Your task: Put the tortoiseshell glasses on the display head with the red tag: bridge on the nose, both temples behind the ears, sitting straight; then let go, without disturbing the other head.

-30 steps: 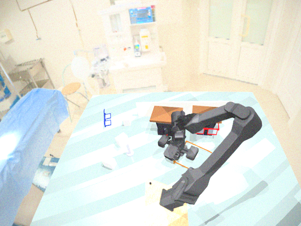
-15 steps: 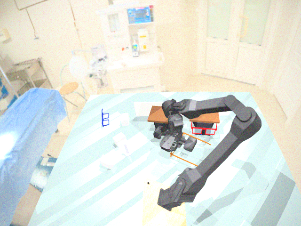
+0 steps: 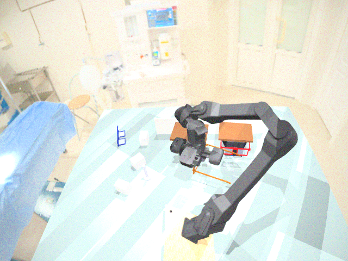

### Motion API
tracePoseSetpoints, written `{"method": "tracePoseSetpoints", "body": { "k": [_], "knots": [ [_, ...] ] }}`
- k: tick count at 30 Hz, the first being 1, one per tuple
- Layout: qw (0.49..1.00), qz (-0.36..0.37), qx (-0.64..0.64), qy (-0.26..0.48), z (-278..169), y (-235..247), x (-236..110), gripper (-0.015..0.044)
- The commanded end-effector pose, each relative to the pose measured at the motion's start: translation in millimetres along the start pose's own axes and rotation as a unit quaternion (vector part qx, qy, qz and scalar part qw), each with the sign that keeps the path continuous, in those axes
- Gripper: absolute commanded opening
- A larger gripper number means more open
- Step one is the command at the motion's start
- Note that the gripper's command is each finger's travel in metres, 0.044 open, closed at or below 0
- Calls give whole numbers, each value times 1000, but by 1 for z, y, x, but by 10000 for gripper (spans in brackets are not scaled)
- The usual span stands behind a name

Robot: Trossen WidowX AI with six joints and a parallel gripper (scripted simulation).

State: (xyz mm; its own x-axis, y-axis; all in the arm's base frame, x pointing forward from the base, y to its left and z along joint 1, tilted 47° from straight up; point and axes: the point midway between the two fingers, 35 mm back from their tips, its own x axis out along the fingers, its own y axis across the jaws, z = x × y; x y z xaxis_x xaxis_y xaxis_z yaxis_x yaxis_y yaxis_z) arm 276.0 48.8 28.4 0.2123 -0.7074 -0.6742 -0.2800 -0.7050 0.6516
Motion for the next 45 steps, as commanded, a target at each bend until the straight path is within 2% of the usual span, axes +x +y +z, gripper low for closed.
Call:
{"method": "tracePoseSetpoints", "body": {
  "k": [1, 11, 22, 45],
  "knots": [
    [999, 0, -54, 8, 5, -19, -10, 0],
    [980, 14, -192, 39, 25, -69, -35, 0],
    [938, 41, -336, 78, 61, -117, -60, 0],
    [783, 139, -583, 167, 171, -189, -90, 0]
  ]
}}
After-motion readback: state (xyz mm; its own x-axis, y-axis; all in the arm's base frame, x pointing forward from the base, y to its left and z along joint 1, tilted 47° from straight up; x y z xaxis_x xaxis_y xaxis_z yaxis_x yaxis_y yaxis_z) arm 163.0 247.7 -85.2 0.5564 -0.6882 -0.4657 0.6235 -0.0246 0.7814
